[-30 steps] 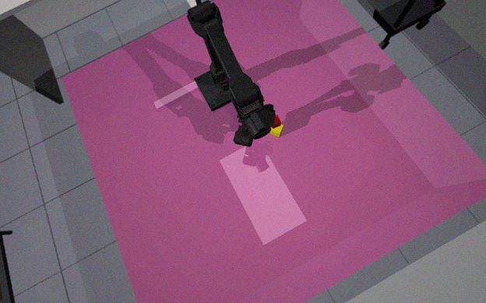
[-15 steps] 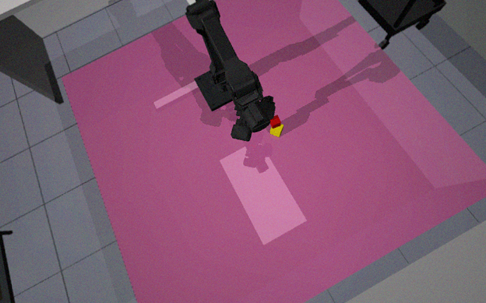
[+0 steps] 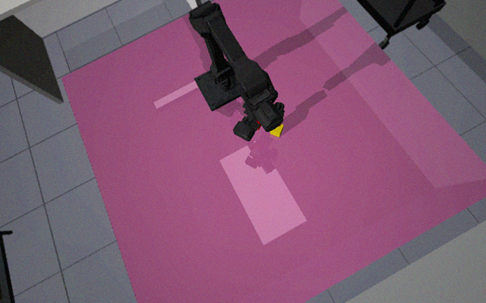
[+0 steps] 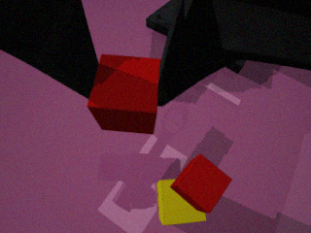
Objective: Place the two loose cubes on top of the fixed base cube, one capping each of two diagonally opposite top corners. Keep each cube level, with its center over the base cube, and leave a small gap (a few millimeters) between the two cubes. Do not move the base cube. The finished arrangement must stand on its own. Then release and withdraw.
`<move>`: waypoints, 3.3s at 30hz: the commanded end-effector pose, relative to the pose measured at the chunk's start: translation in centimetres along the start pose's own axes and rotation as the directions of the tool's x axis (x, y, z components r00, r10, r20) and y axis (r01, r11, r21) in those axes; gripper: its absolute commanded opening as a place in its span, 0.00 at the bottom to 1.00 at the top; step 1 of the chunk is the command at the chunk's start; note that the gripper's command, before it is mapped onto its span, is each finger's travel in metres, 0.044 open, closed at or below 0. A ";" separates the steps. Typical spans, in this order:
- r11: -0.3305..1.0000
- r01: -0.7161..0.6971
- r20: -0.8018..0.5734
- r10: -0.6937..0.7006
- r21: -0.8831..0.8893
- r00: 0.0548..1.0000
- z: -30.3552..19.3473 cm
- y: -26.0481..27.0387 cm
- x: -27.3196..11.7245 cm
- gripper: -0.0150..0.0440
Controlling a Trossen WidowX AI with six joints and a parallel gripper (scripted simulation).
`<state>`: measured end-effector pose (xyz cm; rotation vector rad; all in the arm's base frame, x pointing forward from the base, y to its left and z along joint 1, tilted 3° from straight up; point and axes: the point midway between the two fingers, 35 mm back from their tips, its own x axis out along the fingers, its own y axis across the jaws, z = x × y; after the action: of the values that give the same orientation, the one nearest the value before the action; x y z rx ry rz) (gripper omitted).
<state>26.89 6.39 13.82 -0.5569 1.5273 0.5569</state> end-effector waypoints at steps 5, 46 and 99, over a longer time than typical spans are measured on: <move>0.980 -0.001 0.004 0.001 0.200 1.000 2.2 0.8 -0.1 0.43; 0.783 0.018 0.011 -0.032 0.622 0.999 7.0 3.9 3.4 0.43; 0.745 -0.009 0.009 0.004 0.666 1.000 7.2 3.8 6.4 0.60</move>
<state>29.74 13.81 7.37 0.0061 1.5918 -0.0169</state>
